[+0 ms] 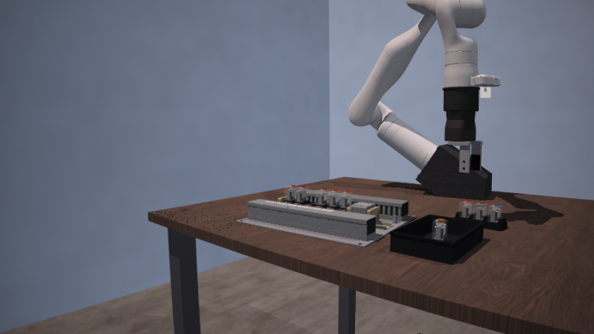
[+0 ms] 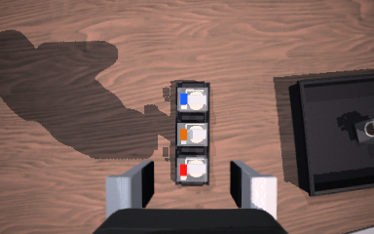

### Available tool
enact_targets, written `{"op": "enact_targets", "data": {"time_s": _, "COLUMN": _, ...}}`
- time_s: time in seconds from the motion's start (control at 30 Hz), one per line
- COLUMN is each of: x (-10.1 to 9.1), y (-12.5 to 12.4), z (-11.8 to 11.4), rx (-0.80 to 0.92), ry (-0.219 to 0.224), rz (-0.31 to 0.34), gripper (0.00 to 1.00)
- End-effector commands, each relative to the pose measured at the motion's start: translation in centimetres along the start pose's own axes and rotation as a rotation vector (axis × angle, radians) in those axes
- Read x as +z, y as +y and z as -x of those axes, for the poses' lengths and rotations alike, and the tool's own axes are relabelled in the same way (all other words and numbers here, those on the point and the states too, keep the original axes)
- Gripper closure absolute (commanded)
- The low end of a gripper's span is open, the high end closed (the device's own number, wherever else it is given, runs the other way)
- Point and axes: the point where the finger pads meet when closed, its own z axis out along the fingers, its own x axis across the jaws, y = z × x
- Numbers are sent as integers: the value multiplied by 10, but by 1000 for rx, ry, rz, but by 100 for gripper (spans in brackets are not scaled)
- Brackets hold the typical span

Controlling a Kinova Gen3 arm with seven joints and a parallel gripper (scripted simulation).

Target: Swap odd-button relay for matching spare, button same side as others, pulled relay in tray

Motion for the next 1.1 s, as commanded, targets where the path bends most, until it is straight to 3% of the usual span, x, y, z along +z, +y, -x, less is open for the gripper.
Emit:
{"op": "enact_targets", "data": {"time_s": 0.0, "x": -3, "y": 1, "z": 1, "rx": 3, "ry": -1, "rz": -2, "gripper": 0}}
{"op": "enact_targets", "data": {"time_s": 1.07, "x": -5, "y": 3, "z": 1, "rx": 5, "ry": -3, "rz": -6, "gripper": 0}}
